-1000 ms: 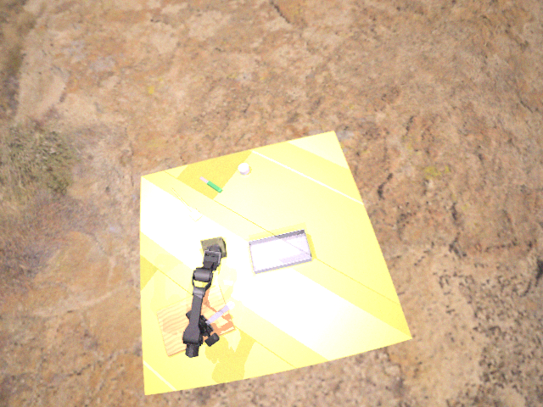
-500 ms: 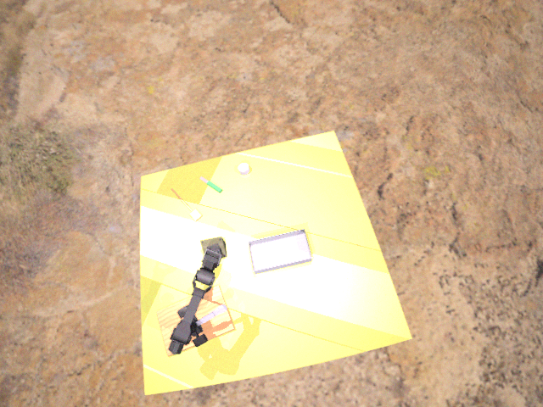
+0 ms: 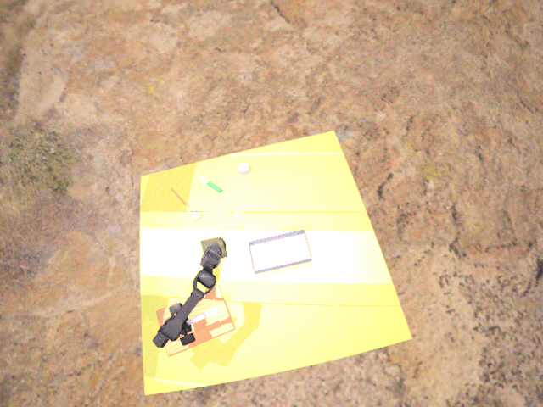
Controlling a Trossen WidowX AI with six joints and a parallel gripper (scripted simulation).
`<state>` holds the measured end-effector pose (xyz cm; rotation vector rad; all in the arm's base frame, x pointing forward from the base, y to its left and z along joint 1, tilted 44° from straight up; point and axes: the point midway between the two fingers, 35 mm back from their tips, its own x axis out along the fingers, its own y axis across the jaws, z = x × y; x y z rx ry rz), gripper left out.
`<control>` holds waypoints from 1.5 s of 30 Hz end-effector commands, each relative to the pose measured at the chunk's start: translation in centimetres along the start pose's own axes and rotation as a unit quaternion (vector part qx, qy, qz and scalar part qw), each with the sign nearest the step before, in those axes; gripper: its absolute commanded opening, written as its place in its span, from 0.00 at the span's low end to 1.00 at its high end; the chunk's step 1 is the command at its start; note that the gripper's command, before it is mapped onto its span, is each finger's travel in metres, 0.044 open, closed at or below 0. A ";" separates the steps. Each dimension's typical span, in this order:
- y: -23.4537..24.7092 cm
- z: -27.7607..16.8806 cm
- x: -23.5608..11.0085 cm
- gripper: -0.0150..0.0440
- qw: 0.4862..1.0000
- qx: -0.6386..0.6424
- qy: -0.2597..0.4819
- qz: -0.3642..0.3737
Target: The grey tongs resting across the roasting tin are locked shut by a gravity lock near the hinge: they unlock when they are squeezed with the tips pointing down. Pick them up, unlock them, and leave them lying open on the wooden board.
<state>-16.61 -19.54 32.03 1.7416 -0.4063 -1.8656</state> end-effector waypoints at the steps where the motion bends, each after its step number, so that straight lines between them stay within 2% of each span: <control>1: -0.8 1.1 -0.8 0.00 1.000 0.013 -0.010 0.017; 17: -3.7 4.6 -3.6 0.00 0.994 0.055 -0.060 0.072; 27: -3.9 4.8 -3.8 0.00 0.994 0.056 -0.062 0.074; 33: -4.1 4.4 -3.3 0.00 0.995 0.034 -0.090 0.040; 45: -4.3 3.8 -3.0 0.00 0.974 -0.024 -0.221 -0.044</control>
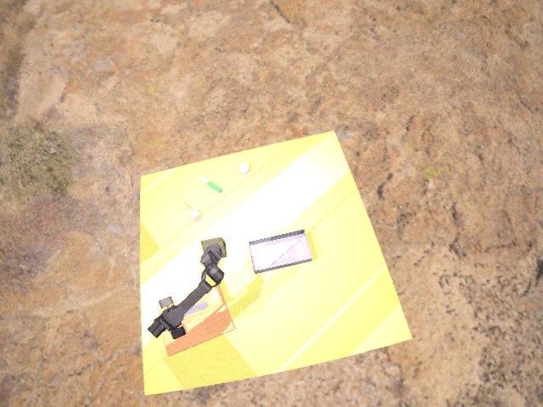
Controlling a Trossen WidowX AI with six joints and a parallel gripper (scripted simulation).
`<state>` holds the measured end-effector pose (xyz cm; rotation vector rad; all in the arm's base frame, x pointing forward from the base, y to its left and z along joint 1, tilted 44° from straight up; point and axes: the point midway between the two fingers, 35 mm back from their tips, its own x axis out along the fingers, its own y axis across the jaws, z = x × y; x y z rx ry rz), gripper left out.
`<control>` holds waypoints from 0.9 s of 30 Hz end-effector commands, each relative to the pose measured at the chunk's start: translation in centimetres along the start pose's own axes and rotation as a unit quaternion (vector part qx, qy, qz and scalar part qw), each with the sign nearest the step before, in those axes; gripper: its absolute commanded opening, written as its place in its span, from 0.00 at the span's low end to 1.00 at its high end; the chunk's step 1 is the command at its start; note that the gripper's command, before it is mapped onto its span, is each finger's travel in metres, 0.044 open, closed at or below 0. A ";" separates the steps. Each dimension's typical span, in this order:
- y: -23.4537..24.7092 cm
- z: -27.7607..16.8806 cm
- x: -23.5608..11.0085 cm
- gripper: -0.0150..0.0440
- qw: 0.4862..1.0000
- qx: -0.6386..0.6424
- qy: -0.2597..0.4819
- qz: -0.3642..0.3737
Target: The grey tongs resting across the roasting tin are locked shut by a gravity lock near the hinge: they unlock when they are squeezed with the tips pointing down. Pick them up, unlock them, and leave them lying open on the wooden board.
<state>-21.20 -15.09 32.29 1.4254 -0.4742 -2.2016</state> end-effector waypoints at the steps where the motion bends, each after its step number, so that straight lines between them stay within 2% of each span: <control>1: 0.0 0.0 -0.4 0.00 0.998 -0.018 -0.064 -0.022; 13: 0.3 0.3 -2.2 0.00 0.972 -0.029 -0.229 -0.033; 27: 0.0 0.1 -6.0 0.00 0.911 0.036 -0.411 0.020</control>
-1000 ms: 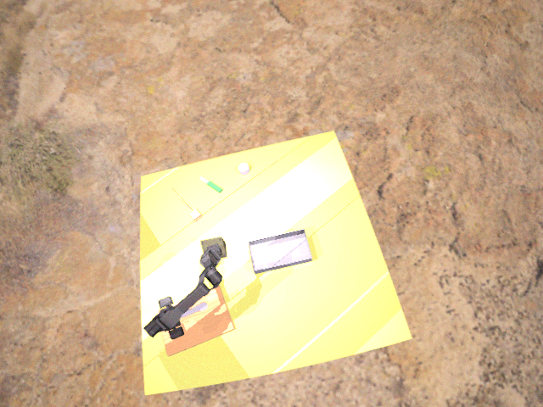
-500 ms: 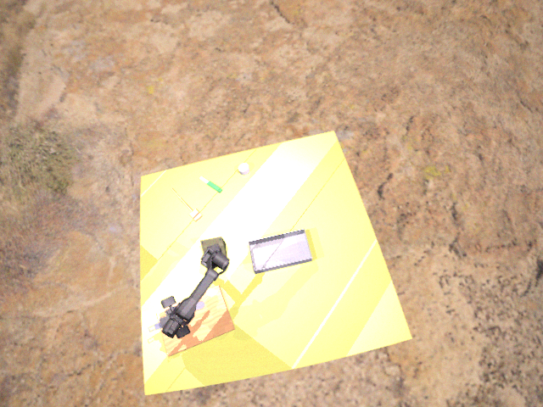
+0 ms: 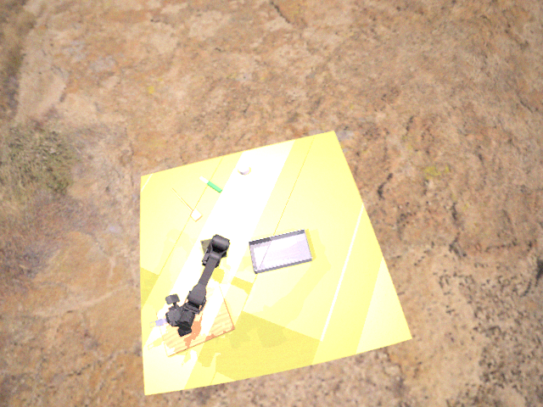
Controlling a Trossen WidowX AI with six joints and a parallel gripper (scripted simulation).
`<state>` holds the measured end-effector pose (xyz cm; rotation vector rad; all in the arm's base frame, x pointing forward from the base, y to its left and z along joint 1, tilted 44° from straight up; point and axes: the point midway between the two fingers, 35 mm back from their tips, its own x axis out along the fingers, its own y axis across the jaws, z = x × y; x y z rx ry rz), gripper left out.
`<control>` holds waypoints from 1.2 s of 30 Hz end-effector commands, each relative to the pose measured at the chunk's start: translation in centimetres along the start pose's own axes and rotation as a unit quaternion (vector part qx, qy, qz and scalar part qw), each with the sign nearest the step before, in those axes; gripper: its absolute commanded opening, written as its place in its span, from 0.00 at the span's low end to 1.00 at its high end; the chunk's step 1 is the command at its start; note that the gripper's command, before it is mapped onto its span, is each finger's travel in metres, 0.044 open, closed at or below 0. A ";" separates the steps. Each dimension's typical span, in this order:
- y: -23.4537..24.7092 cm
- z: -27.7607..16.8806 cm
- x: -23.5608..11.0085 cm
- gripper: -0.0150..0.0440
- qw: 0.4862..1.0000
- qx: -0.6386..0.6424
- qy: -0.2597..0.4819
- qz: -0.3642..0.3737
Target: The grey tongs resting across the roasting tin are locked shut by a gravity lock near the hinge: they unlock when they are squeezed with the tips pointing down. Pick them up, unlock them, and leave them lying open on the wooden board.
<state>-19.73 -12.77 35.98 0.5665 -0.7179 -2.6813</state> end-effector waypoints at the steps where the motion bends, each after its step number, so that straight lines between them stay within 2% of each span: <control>1: -0.4 1.0 -1.3 0.00 0.997 0.044 -0.067 0.011; 7: -1.0 1.7 -2.6 0.00 0.988 0.093 -0.121 0.024; 36: -1.1 1.7 -2.6 0.00 0.988 0.094 -0.123 0.025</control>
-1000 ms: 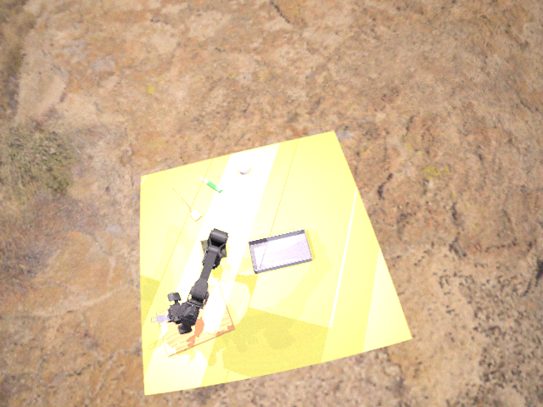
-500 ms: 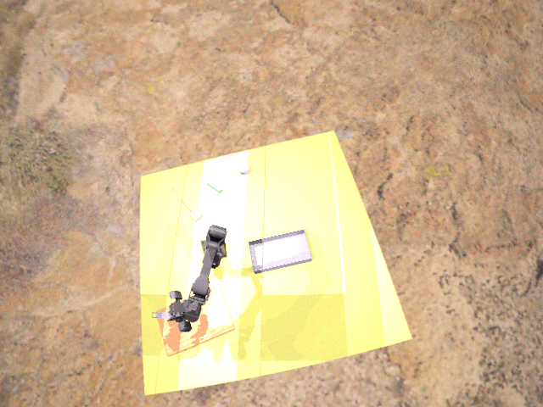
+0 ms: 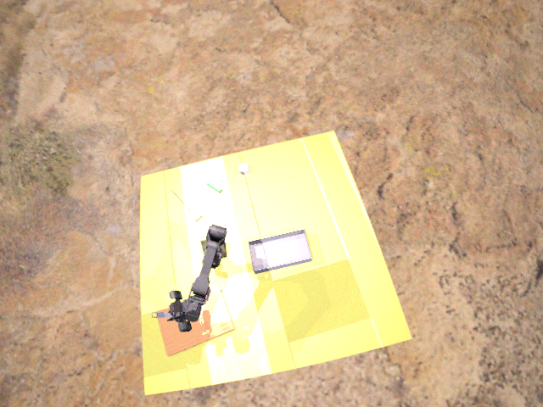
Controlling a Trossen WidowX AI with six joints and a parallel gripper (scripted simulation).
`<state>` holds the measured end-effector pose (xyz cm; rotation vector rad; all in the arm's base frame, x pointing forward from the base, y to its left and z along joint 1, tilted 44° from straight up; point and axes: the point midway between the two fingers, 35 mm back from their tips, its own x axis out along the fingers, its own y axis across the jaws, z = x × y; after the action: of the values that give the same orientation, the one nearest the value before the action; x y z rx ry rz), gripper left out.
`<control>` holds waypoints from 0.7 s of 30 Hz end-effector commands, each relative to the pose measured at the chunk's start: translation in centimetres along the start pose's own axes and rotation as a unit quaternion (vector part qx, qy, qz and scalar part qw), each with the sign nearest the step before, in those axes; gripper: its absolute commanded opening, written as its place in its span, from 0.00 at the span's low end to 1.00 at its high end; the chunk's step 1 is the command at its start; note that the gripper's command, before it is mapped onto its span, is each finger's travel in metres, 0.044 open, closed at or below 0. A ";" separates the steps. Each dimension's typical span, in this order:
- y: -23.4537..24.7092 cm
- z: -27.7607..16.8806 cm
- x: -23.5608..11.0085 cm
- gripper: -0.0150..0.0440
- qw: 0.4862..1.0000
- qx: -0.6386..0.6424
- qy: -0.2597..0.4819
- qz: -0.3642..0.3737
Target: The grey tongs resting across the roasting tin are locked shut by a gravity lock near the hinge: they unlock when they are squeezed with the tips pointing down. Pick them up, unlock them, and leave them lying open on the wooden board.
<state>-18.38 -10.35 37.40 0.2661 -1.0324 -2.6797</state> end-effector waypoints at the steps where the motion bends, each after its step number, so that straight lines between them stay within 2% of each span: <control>1: 0.0 0.2 0.0 0.00 1.000 0.004 -0.004 -0.001; 13: 0.0 0.1 0.1 0.00 1.000 -0.001 0.000 -0.002; 21: 0.5 -1.2 1.4 0.00 0.995 -0.061 0.073 -0.018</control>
<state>-18.93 -11.32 36.80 0.3740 -0.9148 -2.6948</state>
